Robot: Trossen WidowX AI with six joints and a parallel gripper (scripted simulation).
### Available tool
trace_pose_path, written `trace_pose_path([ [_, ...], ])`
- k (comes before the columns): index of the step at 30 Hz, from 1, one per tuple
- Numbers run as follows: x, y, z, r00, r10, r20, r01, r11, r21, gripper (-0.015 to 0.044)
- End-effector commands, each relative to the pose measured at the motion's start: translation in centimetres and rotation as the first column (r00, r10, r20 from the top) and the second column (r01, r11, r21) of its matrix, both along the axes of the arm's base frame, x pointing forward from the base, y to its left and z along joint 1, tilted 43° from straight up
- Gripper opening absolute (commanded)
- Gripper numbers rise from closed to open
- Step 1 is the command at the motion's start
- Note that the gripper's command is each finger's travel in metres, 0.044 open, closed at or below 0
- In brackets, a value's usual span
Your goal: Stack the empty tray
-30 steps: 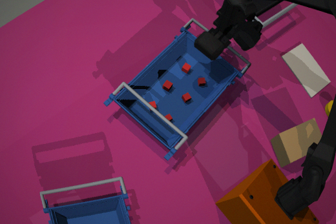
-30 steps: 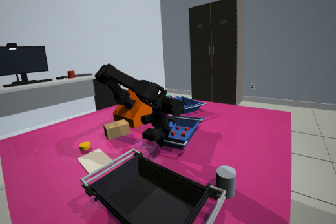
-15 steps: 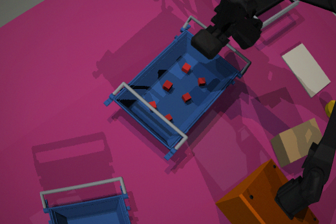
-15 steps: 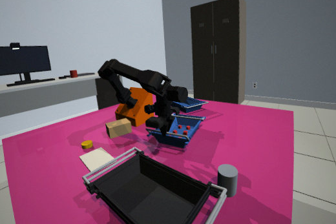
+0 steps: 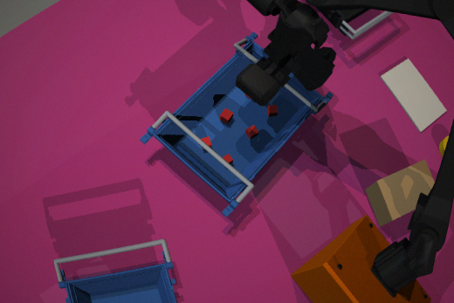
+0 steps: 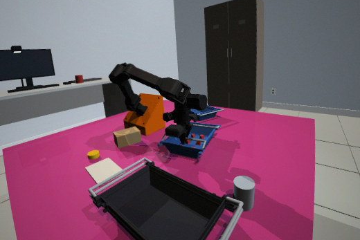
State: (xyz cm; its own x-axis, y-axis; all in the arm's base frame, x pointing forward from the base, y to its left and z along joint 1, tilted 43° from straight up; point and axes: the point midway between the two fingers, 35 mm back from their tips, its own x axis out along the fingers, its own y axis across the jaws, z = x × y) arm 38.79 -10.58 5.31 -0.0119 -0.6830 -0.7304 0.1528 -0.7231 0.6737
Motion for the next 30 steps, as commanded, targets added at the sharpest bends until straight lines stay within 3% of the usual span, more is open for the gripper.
trace_pose_path([
  [1, -0.1, 0.1, -0.6, 1.000, -0.003, -0.001, 0.003, 1.000, -0.001, 0.0082],
  [11, 0.1, 2.8, 2.9, 1.000, -0.003, -0.001, 0.003, 1.000, 0.000, 0.0082],
  [30, 0.1, 2.6, 2.2, 1.000, 0.003, -0.005, -0.003, 1.000, 0.004, 0.0082],
])
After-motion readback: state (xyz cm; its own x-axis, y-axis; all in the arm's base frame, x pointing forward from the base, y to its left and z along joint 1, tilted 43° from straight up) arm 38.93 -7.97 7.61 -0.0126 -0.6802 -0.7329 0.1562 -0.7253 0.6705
